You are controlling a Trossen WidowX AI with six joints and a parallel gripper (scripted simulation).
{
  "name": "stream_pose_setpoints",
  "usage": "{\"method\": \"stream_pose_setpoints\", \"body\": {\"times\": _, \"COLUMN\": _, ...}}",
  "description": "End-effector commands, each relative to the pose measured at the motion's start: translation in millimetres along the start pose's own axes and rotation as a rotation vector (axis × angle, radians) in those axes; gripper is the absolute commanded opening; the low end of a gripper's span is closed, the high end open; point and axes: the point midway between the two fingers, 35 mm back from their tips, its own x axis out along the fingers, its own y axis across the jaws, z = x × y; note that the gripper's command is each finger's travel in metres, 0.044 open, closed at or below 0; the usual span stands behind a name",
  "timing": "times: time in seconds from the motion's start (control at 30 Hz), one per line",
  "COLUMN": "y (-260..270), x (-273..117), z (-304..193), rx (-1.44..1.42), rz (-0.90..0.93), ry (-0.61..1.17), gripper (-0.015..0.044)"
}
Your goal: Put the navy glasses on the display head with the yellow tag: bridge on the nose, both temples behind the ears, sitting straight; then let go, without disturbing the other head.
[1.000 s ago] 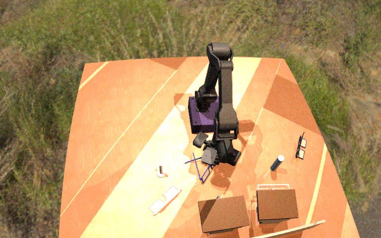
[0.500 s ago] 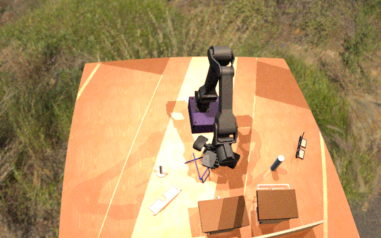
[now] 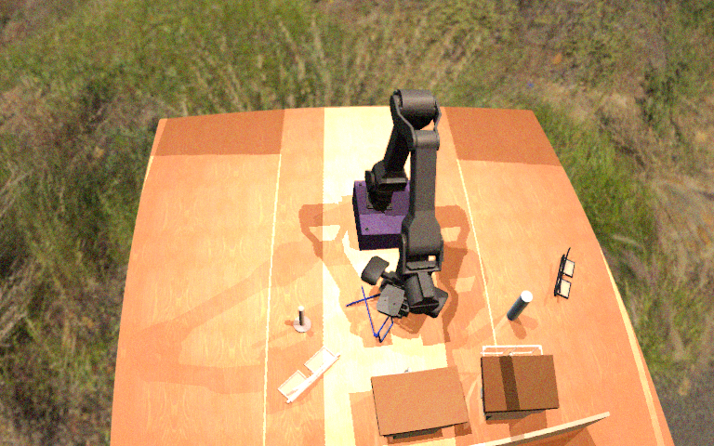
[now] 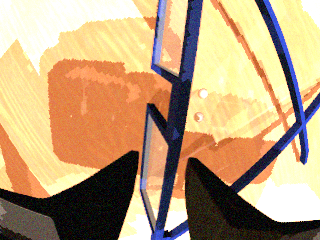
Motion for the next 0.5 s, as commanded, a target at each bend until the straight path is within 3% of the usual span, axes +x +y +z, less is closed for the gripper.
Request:
{"method": "stream_pose_setpoints", "body": {"times": 0.0, "y": -3.0, "x": 0.7, "z": 0.1, "rx": 0.000, "rz": -0.002, "ry": -0.003, "gripper": 0.0120}}
{"method": "stream_pose_setpoints", "body": {"times": 0.47, "y": -1.7, "x": 0.1, "z": 0.1, "rx": 0.002, "rz": 0.000, "ry": -0.001, "gripper": 0.0040}}
